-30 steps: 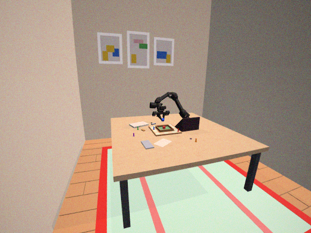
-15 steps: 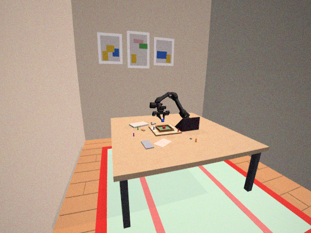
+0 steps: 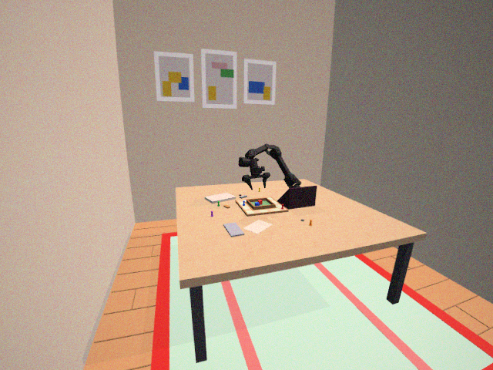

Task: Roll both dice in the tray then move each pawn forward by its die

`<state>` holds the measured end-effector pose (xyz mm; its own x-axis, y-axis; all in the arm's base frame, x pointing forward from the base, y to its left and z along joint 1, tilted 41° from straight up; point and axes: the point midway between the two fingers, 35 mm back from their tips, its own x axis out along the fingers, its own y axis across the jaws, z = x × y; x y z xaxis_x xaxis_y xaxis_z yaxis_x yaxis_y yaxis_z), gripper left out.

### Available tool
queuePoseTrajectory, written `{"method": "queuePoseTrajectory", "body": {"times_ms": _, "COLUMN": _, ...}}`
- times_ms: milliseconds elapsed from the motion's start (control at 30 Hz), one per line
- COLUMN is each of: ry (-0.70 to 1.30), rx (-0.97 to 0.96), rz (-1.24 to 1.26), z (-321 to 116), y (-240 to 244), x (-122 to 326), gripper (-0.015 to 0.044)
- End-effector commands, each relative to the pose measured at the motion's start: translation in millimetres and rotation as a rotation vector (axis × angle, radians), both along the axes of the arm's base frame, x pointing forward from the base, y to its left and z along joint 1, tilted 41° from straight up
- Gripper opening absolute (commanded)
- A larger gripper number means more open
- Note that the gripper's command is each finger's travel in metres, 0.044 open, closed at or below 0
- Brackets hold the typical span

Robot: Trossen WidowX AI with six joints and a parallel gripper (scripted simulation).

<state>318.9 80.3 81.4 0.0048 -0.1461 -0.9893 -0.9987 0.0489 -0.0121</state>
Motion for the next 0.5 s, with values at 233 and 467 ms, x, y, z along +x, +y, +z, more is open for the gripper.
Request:
{"method": "queuePoseTrajectory", "body": {"times_ms": 233, "ry": -0.031, "rx": -0.562, "rz": 0.031, "z": -31, "y": -4, "x": 5, "gripper": 0.044}}
{"method": "queuePoseTrajectory", "body": {"times_ms": 467, "ry": -0.086, "rx": -0.488, "rz": -0.185, "z": -54, "y": 16, "x": -26, "gripper": 0.0309}}
